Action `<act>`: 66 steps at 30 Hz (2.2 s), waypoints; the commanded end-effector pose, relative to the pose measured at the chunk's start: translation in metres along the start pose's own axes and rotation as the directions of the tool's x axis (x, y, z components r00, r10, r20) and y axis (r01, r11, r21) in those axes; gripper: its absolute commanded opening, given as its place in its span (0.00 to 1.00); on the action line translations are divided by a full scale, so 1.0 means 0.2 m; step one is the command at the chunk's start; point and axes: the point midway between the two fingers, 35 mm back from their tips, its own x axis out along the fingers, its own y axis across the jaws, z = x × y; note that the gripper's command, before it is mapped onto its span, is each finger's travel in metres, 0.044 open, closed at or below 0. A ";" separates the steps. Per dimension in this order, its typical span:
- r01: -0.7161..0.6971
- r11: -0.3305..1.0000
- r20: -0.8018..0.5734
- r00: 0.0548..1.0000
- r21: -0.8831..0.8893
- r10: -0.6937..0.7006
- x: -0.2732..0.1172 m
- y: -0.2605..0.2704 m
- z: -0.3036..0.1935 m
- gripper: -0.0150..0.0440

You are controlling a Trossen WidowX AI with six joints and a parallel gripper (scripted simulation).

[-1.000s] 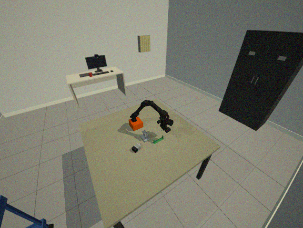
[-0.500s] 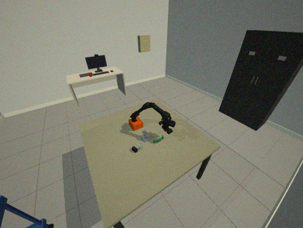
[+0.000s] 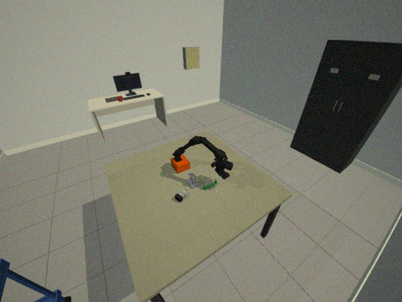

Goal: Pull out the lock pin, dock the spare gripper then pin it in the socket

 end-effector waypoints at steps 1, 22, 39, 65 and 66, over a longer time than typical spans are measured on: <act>-0.004 1.000 -0.002 1.000 -0.003 0.004 0.04 0.01 -0.01 0.25; 0.018 1.000 0.008 1.000 -0.007 -0.018 0.18 -0.01 -0.03 0.25; 0.027 1.000 0.012 1.000 -0.009 -0.026 0.24 -0.01 -0.04 0.25; 0.020 1.000 0.009 1.000 -0.008 -0.020 0.16 0.00 -0.03 0.59; 0.017 1.000 0.008 1.000 -0.007 -0.017 0.15 0.01 -0.03 0.59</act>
